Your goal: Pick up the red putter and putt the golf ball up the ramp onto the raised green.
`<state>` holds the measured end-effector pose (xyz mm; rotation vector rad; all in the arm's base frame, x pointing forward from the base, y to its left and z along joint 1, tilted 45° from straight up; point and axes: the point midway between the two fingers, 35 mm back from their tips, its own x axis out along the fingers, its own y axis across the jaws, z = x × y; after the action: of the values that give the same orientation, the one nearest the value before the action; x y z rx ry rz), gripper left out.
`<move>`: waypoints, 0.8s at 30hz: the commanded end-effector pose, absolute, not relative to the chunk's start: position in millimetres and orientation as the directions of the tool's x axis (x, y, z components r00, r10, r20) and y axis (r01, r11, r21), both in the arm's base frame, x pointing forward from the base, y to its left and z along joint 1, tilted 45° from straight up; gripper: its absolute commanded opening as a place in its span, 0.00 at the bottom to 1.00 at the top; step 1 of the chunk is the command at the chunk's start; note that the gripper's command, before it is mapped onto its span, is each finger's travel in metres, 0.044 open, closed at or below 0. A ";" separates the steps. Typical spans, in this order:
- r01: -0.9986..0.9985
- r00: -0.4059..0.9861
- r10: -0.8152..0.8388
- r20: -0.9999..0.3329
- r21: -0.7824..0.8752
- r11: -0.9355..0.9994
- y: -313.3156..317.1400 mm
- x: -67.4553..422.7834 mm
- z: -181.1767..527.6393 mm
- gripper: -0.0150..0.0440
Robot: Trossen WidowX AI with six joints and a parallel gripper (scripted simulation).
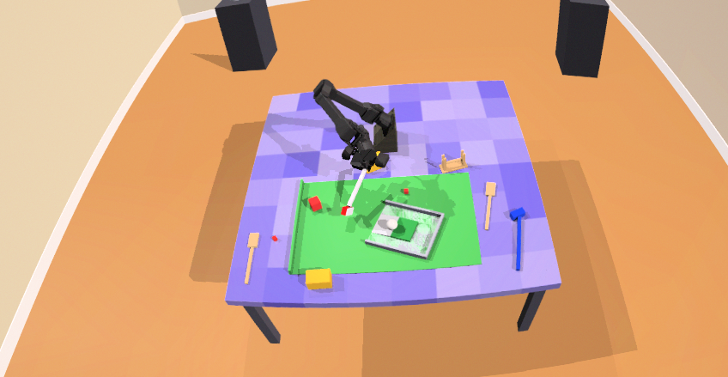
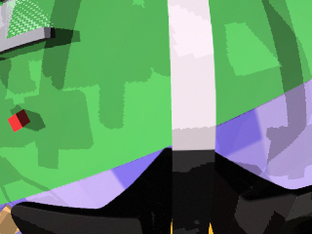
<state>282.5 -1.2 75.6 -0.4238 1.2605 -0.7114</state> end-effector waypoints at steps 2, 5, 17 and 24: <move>0.258 0.151 -0.686 -0.712 -0.642 0.722 21.6 281.5 98.3 0.25; 0.258 0.151 -0.687 -0.711 -0.642 0.722 27.0 279.6 104.5 0.25; 0.250 0.146 -0.689 -0.710 -0.647 0.720 21.6 279.3 97.7 0.25; 0.250 0.146 -0.689 -0.710 -0.647 0.720 21.6 279.3 97.7 0.25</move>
<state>279.1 21.0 98.0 -0.4212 1.2535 -0.7095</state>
